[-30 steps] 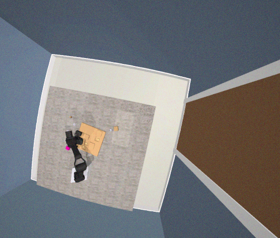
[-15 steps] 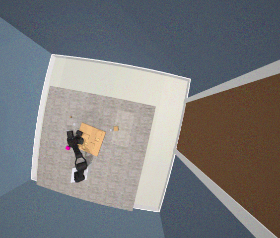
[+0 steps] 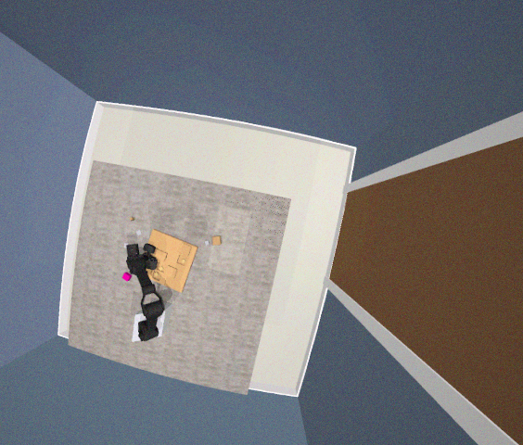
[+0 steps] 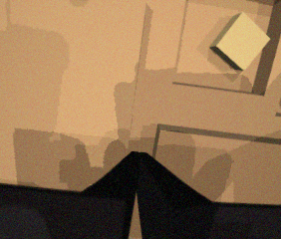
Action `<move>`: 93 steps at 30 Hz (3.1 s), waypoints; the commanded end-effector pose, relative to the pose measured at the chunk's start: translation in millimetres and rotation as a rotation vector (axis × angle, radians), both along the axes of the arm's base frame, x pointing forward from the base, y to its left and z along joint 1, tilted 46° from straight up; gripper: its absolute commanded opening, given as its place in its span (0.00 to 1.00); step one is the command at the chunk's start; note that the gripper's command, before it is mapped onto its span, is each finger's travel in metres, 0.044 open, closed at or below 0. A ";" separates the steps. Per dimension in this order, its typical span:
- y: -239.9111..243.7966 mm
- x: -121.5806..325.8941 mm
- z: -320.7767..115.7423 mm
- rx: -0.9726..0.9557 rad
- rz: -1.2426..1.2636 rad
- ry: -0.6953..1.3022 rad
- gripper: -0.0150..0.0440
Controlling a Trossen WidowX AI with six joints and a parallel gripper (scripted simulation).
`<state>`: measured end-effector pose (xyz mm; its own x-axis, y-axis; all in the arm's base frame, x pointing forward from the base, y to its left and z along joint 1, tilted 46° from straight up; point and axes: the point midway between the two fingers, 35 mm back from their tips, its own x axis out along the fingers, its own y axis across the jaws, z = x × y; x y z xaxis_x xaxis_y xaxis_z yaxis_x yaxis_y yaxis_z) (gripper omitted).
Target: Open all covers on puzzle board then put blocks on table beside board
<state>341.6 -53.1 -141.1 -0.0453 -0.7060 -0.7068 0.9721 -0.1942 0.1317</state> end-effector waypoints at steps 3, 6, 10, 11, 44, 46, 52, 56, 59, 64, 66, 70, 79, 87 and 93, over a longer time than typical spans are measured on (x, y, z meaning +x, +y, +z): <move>-1.7 6.4 -1.0 -0.004 0.001 0.005 0.25; -1.7 10.4 -1.4 -0.004 0.001 0.004 0.25; -1.8 15.6 -1.8 -0.004 0.001 0.004 0.25; -1.8 15.8 -1.7 -0.004 0.001 0.004 0.25; -10.1 51.9 4.6 -0.005 0.001 0.002 0.25; -11.0 54.3 5.3 -0.005 0.001 0.002 0.25; -13.0 58.9 7.0 -0.005 0.001 0.002 0.25; -15.0 62.3 8.9 -0.005 0.001 0.002 0.25; -16.9 65.4 10.6 -0.005 0.001 0.001 0.25; -20.1 70.5 13.6 -0.005 0.001 0.001 0.25; -21.4 72.5 14.8 -0.005 0.001 0.001 0.25; -23.4 75.4 16.6 -0.006 0.001 0.001 0.25; -28.8 80.6 21.8 -0.006 0.001 0.001 0.25; -35.0 86.3 27.7 -0.006 0.001 0.001 0.25; -37.8 88.2 30.4 -0.006 0.001 0.001 0.25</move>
<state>429.2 -86.7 -112.9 -0.0412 -0.7071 -0.7059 0.9722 -0.1915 0.1351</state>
